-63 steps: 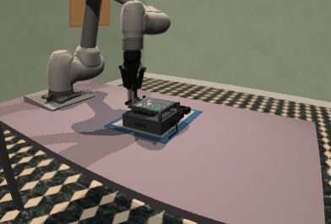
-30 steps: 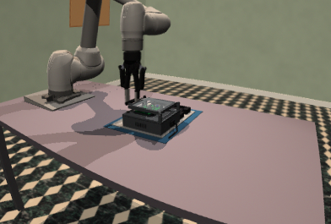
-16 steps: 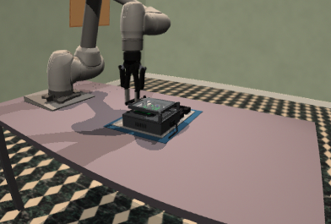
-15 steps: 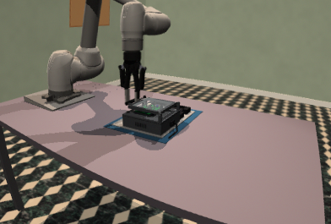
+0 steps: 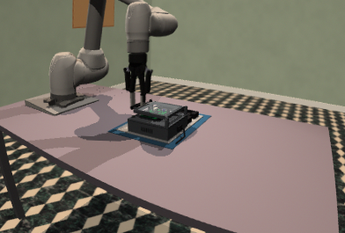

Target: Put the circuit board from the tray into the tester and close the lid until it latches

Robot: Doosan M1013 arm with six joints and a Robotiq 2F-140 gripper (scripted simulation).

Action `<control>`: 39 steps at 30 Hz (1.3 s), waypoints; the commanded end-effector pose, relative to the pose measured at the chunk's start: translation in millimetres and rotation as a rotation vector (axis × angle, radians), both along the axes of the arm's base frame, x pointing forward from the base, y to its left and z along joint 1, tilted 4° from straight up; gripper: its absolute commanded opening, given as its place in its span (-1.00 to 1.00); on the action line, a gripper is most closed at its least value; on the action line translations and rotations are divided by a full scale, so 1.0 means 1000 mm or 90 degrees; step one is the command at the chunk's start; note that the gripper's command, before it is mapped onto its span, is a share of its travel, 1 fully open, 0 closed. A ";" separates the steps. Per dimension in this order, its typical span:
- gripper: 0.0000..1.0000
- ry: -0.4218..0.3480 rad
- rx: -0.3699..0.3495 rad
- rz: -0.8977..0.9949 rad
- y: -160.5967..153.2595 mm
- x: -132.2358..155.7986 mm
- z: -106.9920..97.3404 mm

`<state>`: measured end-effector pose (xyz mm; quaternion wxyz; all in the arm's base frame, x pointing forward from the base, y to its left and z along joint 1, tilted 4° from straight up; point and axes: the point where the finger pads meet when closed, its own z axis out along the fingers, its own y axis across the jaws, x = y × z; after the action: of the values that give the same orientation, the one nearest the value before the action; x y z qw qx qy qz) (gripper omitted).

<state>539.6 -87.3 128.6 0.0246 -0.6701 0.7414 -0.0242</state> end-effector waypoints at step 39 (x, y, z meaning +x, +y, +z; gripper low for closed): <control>-0.40 0.000 0.000 0.000 0.000 -0.005 0.078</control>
<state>534.6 -87.1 202.7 0.0248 -0.6701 0.7414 -0.0244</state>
